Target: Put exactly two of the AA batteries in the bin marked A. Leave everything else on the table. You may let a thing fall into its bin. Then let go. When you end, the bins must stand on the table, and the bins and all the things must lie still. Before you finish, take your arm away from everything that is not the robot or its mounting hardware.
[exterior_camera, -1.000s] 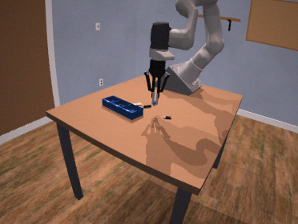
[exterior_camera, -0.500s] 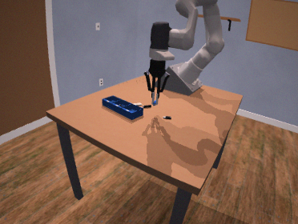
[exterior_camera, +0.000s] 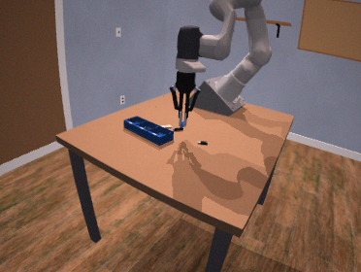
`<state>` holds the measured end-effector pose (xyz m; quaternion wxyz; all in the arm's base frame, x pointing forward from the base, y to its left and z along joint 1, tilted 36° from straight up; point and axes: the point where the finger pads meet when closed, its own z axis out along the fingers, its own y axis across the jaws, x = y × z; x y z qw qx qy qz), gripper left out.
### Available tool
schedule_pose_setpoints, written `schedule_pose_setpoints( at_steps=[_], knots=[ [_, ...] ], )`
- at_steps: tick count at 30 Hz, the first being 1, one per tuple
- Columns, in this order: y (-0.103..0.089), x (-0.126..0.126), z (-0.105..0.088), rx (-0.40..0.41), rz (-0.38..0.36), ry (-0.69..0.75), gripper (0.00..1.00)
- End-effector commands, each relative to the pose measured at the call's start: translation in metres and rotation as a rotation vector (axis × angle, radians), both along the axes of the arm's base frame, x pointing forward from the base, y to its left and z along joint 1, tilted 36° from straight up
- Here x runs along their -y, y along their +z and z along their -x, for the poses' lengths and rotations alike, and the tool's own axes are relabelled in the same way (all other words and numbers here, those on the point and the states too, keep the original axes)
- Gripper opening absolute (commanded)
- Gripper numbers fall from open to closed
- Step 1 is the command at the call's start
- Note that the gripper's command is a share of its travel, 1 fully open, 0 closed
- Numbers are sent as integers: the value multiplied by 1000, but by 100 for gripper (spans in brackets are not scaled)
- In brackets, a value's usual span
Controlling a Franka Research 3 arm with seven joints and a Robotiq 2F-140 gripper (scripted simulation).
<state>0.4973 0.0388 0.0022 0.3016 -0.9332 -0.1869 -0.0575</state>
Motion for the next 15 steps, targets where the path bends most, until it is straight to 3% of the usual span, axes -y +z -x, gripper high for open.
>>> schedule_pose_setpoints(
  at_steps=[1,13,15],
  knots=[
    [-6,7,-1,5,0,19,5],
    [-44,59,-26,5,0,19,5],
    [-51,68,-30,63,0,100,5]
  ],
)
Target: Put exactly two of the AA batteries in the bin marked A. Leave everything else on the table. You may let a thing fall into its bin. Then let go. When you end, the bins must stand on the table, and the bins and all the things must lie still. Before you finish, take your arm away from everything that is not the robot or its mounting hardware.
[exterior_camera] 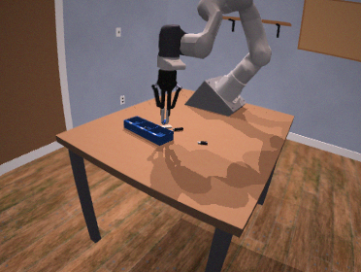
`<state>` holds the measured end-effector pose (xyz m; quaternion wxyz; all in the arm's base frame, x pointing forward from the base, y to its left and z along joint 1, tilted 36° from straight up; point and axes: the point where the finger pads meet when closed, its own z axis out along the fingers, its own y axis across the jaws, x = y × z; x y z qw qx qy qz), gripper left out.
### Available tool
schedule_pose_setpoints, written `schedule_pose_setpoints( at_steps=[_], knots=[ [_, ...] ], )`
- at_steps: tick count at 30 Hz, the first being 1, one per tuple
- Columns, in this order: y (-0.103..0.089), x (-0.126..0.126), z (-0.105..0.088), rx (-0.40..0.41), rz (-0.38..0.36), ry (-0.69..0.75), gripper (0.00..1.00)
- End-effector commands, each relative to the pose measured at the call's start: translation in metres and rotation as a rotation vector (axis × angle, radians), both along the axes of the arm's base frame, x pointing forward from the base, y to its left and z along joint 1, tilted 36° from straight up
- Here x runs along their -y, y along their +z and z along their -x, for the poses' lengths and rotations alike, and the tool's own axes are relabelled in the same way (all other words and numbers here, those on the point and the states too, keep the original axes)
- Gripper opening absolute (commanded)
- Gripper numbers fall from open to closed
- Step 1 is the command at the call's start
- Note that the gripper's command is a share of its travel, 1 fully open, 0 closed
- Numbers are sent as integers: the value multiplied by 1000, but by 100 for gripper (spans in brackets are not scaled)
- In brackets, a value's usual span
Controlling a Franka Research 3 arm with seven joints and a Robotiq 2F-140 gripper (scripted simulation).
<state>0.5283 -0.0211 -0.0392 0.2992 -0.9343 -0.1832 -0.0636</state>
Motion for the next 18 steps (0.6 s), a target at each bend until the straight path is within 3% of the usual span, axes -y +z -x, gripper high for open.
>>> schedule_pose_setpoints(
  at_steps=[1,13,18],
  knots=[
    [-13,13,-1,75,-2,138,5],
    [-46,58,-23,195,4,258,5],
    [-47,60,-24,242,6,304,5]
  ],
)
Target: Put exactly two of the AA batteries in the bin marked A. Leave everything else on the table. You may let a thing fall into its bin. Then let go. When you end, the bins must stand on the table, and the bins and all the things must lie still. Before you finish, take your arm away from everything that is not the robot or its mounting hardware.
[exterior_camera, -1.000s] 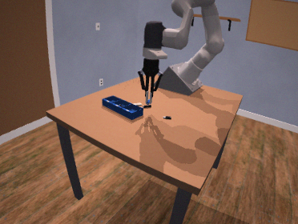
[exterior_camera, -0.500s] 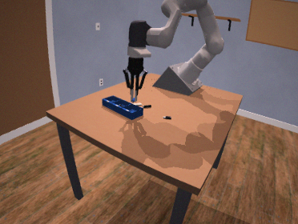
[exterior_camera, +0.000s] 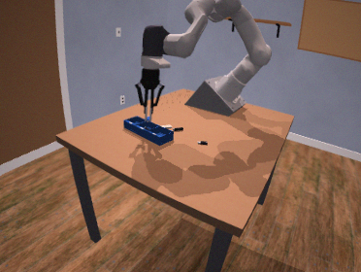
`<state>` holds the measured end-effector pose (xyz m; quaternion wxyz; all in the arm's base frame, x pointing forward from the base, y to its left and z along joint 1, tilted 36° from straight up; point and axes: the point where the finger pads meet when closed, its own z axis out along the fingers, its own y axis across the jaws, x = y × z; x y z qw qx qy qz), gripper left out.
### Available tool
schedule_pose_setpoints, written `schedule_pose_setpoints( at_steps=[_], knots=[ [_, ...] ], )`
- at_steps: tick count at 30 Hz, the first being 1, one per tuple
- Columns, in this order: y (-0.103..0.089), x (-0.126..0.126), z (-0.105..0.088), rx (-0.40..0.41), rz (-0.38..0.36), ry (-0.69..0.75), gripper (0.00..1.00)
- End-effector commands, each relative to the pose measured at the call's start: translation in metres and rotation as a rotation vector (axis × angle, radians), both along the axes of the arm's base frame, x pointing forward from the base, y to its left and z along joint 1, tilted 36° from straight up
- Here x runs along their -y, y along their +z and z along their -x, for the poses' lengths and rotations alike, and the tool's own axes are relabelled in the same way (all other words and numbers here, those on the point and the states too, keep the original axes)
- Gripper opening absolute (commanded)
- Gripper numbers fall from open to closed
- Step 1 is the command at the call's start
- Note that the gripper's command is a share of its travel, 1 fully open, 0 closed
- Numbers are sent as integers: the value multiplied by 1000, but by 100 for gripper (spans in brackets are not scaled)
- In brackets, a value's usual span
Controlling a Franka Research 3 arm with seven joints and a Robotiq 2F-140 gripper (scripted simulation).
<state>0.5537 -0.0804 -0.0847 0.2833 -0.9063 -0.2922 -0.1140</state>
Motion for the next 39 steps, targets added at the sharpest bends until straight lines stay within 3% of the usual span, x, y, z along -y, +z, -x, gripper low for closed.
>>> schedule_pose_setpoints(
  at_steps=[1,39],
  knots=[
    [-1,0,2,73,2,122,5],
    [-2,1,5,418,9,662,5]
  ],
)
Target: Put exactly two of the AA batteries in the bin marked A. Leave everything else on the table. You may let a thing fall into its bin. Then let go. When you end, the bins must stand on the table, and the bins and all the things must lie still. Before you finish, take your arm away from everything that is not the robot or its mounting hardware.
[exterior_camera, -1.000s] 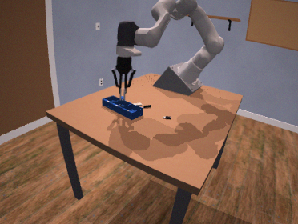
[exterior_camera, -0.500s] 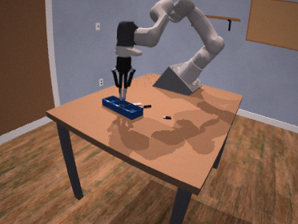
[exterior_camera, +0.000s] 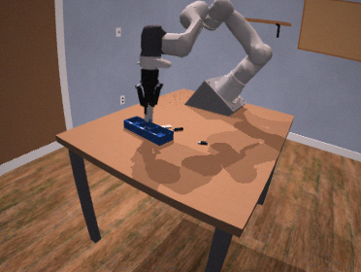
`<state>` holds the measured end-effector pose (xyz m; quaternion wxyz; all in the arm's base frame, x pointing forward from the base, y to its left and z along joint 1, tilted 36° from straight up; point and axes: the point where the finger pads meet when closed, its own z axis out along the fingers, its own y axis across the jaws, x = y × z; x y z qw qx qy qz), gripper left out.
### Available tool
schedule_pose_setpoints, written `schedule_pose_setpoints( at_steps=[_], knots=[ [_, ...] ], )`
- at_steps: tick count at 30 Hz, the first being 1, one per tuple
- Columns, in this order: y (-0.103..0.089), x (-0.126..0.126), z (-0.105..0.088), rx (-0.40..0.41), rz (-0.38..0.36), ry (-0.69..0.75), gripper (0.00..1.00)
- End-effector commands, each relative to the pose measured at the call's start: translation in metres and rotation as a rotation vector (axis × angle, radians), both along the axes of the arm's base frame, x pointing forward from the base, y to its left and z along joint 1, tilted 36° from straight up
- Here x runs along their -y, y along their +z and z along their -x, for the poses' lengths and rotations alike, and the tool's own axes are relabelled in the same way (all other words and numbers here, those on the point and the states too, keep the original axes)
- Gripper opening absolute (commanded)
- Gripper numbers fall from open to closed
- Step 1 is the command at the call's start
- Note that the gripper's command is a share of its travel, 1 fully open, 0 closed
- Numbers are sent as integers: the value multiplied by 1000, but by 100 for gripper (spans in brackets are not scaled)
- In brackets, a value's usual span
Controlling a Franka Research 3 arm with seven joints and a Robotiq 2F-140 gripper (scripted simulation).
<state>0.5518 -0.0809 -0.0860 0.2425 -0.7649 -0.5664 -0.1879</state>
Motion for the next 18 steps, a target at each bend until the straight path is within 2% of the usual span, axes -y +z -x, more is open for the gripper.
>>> schedule_pose_setpoints(
  at_steps=[1,18],
  knots=[
    [-1,1,3,73,0,139,5],
    [-1,1,2,85,0,162,5]
  ],
)
